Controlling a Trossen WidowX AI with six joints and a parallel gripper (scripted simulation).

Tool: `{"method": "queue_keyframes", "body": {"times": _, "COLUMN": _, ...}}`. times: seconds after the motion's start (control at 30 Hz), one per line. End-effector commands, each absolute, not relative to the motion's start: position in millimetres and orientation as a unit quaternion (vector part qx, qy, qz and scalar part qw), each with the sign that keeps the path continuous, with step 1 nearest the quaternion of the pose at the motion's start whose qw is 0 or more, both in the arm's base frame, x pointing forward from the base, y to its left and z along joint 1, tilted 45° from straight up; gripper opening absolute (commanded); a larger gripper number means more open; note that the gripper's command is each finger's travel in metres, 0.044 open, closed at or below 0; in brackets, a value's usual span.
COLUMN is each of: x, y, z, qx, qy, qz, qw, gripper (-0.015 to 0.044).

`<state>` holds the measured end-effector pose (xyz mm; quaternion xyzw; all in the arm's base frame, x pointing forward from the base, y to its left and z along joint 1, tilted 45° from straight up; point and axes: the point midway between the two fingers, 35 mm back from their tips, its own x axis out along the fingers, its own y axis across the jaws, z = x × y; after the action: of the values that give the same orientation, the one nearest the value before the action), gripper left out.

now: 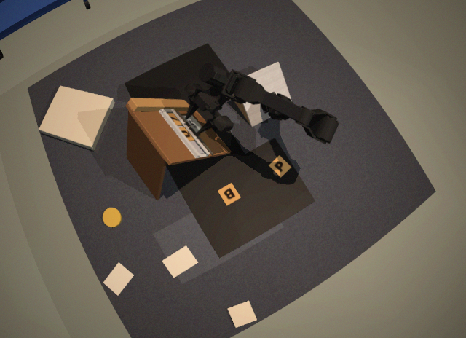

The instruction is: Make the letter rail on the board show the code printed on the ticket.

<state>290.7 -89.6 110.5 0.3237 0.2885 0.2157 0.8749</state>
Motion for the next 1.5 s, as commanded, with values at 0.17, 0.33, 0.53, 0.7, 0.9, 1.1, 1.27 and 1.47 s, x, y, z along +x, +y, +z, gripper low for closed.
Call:
{"method": "queue_keyframes", "body": {"times": 0.17, "x": 287.4, "y": -92.8, "z": 113.4, "qx": 0.321, "qy": 0.285, "qz": 0.217, "qw": 0.877, "gripper": 0.0295}}
{"method": "queue_keyframes", "body": {"times": 0.33, "x": 285.9, "y": -93.9, "z": 114.2, "qx": 0.321, "qy": 0.285, "qz": 0.217, "qw": 0.877, "gripper": 0.0295}}
{"method": "queue_keyframes", "body": {"times": 0.53, "x": 284.6, "y": -95.1, "z": 115.3, "qx": 0.321, "qy": 0.285, "qz": 0.217, "qw": 0.877, "gripper": 0.0295}}
{"method": "queue_keyframes", "body": {"times": 0.7, "x": 283.9, "y": -96.0, "z": 116.4, "qx": 0.321, "qy": 0.286, "qz": 0.217, "qw": 0.877, "gripper": 0.0295}}
{"method": "queue_keyframes", "body": {"times": 0.9, "x": 283.6, "y": -97.0, "z": 117.6, "qx": 0.321, "qy": 0.286, "qz": 0.217, "qw": 0.877, "gripper": 0.0295}}
{"method": "queue_keyframes", "body": {"times": 1.1, "x": 283.8, "y": -97.9, "z": 118.9, "qx": 0.321, "qy": 0.286, "qz": 0.217, "qw": 0.877, "gripper": 0.0295}}
{"method": "queue_keyframes", "body": {"times": 1.27, "x": 284.1, "y": -98.4, "z": 120.0, "qx": 0.321, "qy": 0.286, "qz": 0.217, "qw": 0.877, "gripper": 0.0295}}
{"method": "queue_keyframes", "body": {"times": 1.47, "x": 283.4, "y": -97.8, "z": 118.4, "qx": 0.324, "qy": 0.289, "qz": 0.215, "qw": 0.875, "gripper": 0.0242}}
